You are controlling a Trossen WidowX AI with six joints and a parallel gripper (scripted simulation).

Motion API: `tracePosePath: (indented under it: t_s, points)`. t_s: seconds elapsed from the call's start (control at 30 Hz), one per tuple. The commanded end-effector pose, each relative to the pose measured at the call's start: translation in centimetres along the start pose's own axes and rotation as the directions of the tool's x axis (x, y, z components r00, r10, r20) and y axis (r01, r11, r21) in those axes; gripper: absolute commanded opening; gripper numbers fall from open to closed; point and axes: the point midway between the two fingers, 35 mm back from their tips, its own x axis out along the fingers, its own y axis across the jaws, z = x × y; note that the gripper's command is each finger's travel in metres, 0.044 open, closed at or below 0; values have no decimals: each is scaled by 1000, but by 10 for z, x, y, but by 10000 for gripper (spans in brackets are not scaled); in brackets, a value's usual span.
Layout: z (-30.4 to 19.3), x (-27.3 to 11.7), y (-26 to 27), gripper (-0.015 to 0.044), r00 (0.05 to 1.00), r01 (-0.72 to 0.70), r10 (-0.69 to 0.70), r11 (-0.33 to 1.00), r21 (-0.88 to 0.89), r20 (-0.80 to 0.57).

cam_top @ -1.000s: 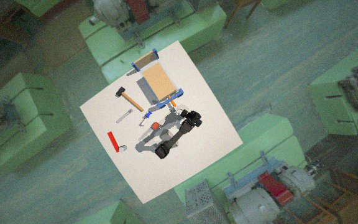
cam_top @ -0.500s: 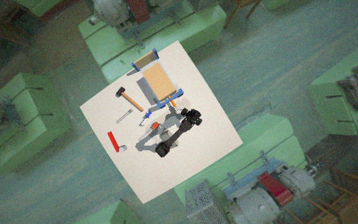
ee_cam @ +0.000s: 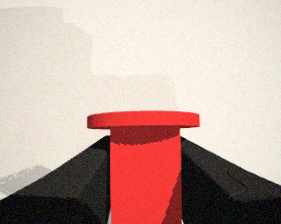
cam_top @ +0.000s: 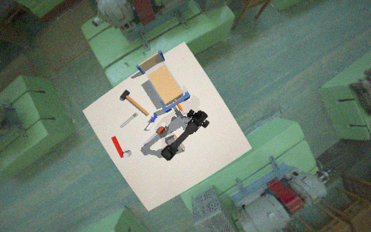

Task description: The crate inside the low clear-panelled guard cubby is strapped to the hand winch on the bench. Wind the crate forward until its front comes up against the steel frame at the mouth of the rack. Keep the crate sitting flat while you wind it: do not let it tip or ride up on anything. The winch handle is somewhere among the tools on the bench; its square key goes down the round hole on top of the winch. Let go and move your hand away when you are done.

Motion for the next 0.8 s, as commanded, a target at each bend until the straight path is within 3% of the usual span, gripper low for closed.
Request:
tracePosePath:
  t_s: [0.0, 0.77]
  points:
    - [8, 6, 16, 0, 1000, -27, 27, 999, -17, 9]
    - [18, 11, 39, 0, 1000, -29, 29, 999, -18, 9]
